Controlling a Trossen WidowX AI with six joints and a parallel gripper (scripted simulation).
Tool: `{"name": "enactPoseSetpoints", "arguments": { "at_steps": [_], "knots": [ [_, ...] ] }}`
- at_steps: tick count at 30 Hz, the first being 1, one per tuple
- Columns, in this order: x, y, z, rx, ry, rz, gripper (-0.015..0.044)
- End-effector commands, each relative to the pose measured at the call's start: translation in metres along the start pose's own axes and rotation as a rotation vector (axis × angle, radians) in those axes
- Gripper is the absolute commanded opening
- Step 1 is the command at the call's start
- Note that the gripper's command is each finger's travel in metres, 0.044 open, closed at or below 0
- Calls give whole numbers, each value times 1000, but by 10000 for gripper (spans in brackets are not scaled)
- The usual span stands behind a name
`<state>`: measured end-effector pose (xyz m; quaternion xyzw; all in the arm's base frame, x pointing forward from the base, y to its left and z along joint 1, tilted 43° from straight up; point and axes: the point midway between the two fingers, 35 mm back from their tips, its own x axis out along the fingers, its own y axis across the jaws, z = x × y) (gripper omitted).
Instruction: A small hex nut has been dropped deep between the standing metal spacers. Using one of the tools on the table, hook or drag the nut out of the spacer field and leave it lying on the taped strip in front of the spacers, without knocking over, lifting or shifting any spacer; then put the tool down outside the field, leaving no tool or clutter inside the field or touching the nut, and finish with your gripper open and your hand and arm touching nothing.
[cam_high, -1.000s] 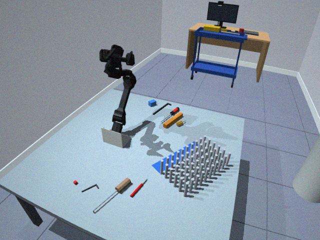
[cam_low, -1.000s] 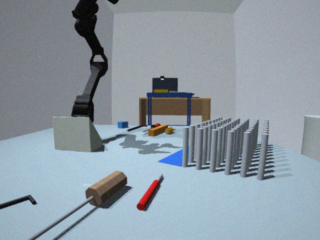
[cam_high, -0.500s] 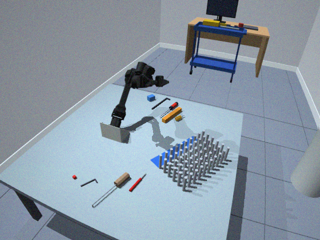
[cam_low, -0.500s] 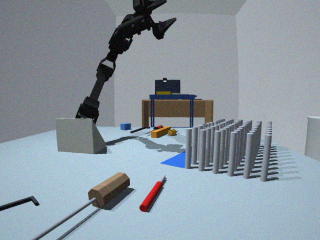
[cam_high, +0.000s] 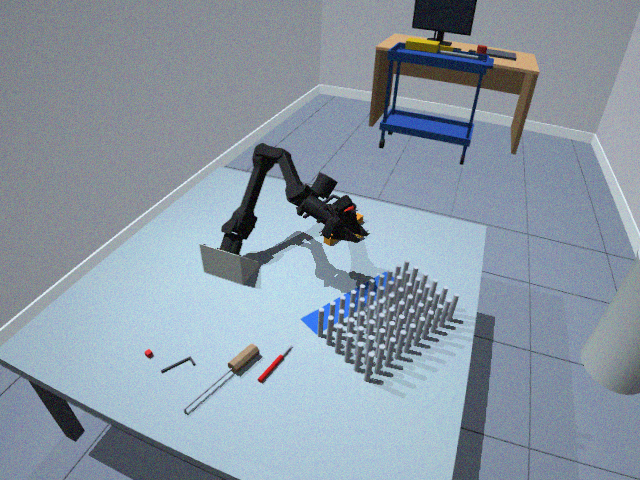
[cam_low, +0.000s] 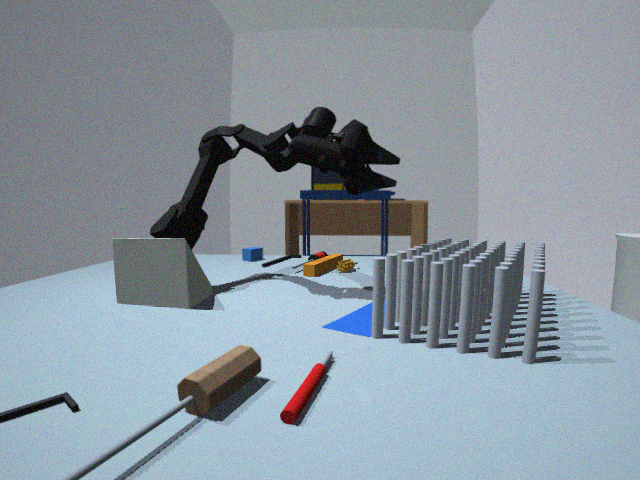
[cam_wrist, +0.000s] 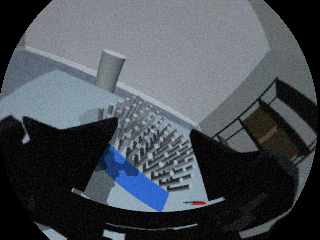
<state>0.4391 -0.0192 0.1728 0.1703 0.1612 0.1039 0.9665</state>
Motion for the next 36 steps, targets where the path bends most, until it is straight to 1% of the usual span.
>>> {"name": "enactPoseSetpoints", "arguments": {
  "at_steps": [1, 3, 36],
  "knots": [
    [10, 42, -48, -57, 117, 63, 440],
    [11, 50, -57, -68, 138, 76, 440],
    [12, 48, -57, -79, 142, 69, 440]
  ]
}}
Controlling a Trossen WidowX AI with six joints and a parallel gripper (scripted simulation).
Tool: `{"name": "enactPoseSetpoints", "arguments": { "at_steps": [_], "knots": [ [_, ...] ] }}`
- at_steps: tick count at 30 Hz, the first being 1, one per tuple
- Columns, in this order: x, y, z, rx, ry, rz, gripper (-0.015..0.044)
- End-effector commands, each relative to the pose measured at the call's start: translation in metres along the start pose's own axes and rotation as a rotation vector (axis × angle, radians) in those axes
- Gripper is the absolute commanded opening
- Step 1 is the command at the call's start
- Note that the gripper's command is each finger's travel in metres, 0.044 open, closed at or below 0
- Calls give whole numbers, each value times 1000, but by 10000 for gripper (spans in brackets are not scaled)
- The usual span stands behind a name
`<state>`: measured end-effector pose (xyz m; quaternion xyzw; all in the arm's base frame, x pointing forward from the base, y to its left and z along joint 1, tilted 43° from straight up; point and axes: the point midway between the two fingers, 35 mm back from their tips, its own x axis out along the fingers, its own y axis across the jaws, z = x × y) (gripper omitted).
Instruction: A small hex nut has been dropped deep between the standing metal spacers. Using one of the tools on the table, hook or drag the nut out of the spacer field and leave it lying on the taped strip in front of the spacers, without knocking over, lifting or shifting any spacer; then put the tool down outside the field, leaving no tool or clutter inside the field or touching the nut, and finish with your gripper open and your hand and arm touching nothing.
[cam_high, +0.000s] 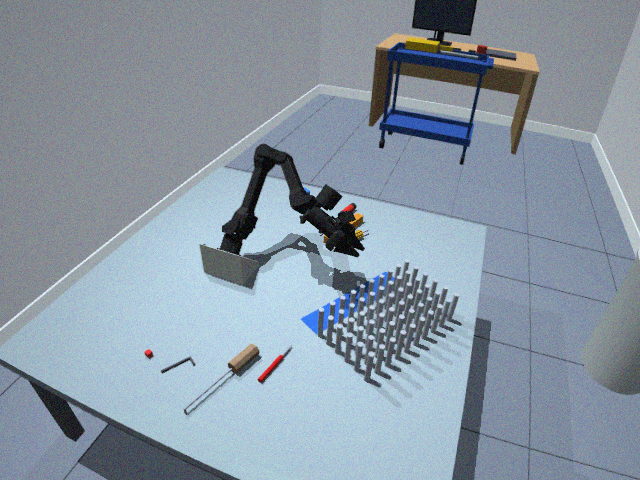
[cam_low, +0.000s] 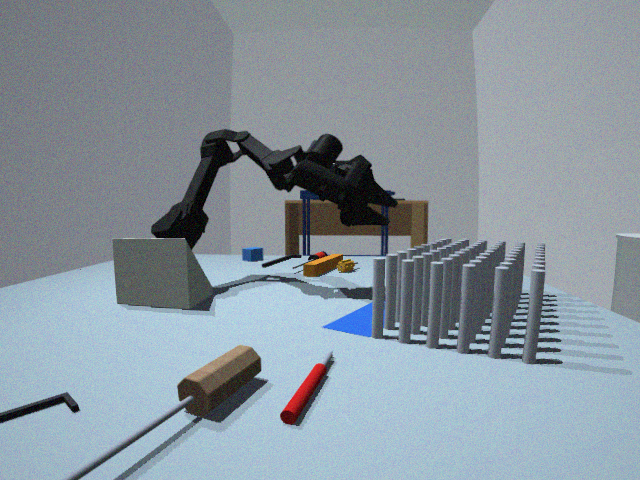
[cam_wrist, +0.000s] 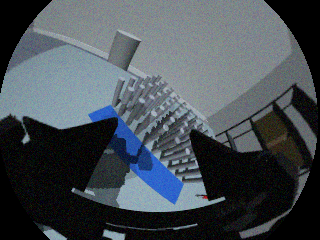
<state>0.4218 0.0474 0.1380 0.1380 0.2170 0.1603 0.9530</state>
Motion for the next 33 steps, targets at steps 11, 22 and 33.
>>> {"name": "enactPoseSetpoints", "arguments": {
  "at_steps": [11, 22, 33],
  "knots": [
    [14, -160, -45, -581, 437, -233, 440],
    [-16, -257, -108, -901, 834, -85, 440],
    [-72, -327, -187, -1114, 1108, 325, 440]
  ]
}}
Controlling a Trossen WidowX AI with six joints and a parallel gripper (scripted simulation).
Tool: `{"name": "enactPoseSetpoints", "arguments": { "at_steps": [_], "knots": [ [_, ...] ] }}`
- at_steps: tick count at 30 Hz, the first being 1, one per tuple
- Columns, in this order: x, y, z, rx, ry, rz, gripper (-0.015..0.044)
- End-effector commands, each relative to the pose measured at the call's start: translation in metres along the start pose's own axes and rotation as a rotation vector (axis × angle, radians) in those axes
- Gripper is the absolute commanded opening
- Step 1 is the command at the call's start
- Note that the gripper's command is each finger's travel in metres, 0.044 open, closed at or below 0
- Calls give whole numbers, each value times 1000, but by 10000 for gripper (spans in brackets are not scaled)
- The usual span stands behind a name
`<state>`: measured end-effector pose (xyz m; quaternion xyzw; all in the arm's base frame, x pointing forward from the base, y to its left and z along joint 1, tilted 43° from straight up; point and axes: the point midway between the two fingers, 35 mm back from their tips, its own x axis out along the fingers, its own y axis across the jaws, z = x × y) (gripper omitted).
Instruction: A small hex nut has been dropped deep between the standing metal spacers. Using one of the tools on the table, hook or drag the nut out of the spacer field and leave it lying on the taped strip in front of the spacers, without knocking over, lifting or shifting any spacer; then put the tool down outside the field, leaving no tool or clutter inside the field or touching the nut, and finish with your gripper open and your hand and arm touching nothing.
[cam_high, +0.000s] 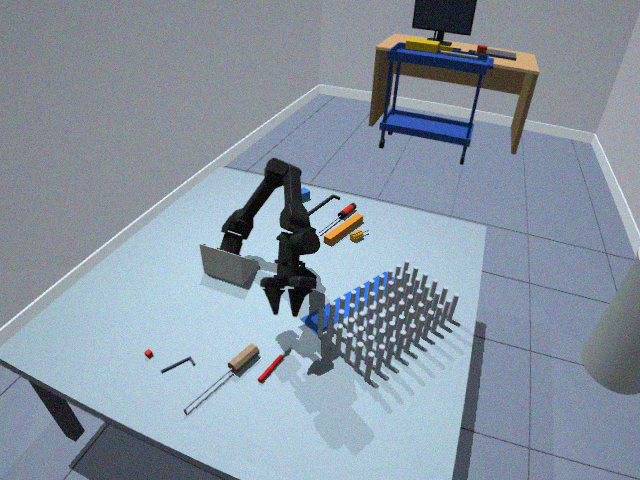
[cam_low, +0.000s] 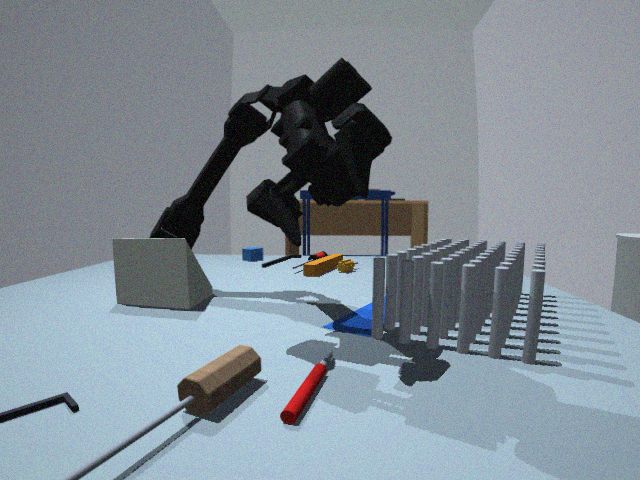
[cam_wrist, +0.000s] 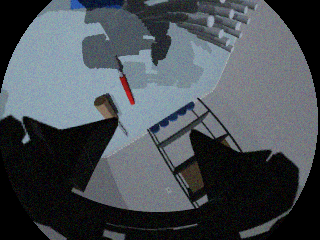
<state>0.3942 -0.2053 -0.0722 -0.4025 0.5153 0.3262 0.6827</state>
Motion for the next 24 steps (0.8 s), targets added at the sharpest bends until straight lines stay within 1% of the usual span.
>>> {"name": "enactPoseSetpoints", "arguments": {
  "at_steps": [1, 5, 16, 20, 24],
  "knots": [
    [26, 30, -62, -236, 28, 206, 440],
    [36, 49, -90, -350, 0, 310, 440],
    [38, 50, -89, -352, -1, 312, 440],
    [78, 74, -74, -351, -2, 311, 440],
    [86, 80, -70, -352, -3, 311, 440]
  ]
}}
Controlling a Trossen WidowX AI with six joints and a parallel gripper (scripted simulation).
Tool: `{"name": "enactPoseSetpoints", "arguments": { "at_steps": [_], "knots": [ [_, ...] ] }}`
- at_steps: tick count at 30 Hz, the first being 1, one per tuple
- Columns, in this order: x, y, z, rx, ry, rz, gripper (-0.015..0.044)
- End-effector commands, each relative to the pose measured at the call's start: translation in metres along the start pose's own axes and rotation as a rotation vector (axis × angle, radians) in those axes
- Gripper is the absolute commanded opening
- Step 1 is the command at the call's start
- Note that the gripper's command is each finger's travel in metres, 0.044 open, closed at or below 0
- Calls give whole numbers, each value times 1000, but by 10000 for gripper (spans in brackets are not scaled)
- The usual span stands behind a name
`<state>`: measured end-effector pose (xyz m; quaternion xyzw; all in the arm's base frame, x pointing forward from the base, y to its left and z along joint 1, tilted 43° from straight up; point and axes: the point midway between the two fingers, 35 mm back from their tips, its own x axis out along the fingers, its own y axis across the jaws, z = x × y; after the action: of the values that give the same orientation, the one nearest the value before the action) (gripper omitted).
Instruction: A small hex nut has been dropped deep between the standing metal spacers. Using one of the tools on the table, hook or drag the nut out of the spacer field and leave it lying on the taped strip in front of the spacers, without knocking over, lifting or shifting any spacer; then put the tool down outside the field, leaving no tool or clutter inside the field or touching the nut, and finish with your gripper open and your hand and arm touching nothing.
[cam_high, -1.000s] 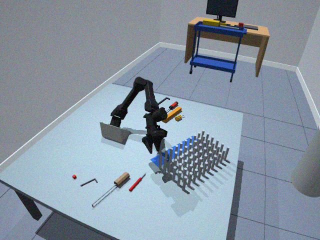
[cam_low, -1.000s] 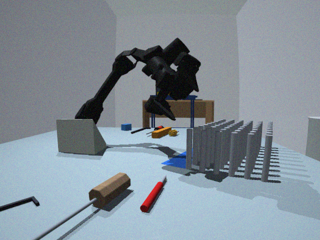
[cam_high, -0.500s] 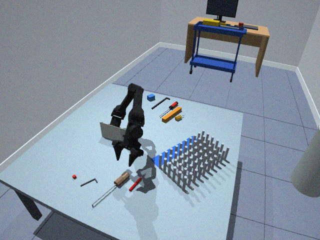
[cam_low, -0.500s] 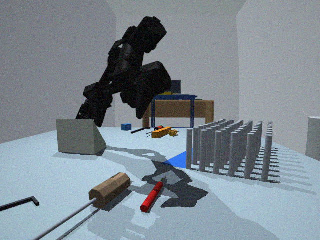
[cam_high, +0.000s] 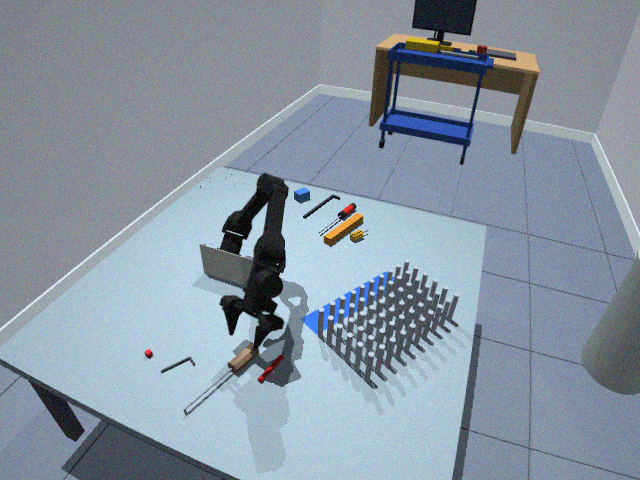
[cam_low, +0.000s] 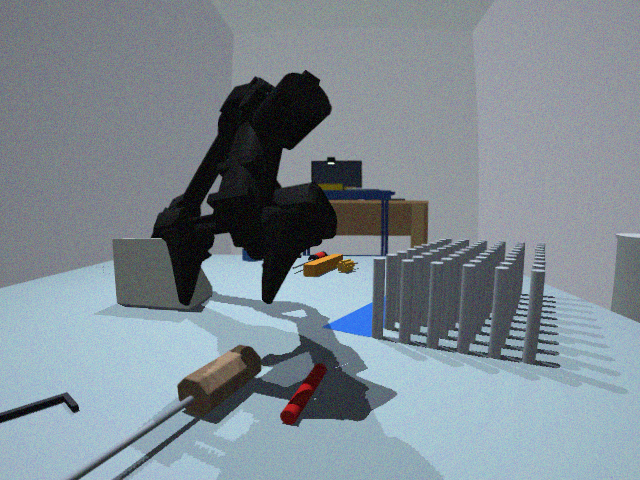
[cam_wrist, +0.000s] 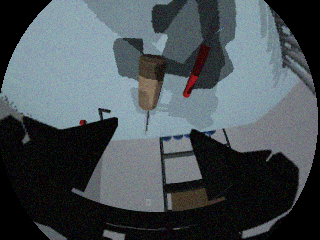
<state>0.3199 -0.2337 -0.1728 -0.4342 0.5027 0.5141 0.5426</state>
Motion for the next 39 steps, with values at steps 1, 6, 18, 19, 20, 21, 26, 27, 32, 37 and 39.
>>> {"name": "enactPoseSetpoints", "arguments": {
  "at_steps": [1, 6, 18, 19, 20, 21, 26, 27, 32, 37, 39],
  "knots": [
    [10, 3, 4, 9, -1, 3, 440],
    [10, 3, 4, 9, -1, 3, 440],
    [14, 4, 4, -53, -2, 92, 440],
    [14, 4, 4, -65, -2, 111, 440],
    [15, 4, 4, -69, -2, 117, 440],
    [15, 4, 4, -69, -2, 117, 440],
    [15, 4, 4, -69, -2, 117, 361],
    [15, 4, 4, -69, -2, 117, 335],
    [15, 4, 4, -69, -2, 117, 280],
    [15, 4, 4, -69, -2, 117, 280],
    [16, 4, 5, -69, -2, 117, 280]
  ]
}}
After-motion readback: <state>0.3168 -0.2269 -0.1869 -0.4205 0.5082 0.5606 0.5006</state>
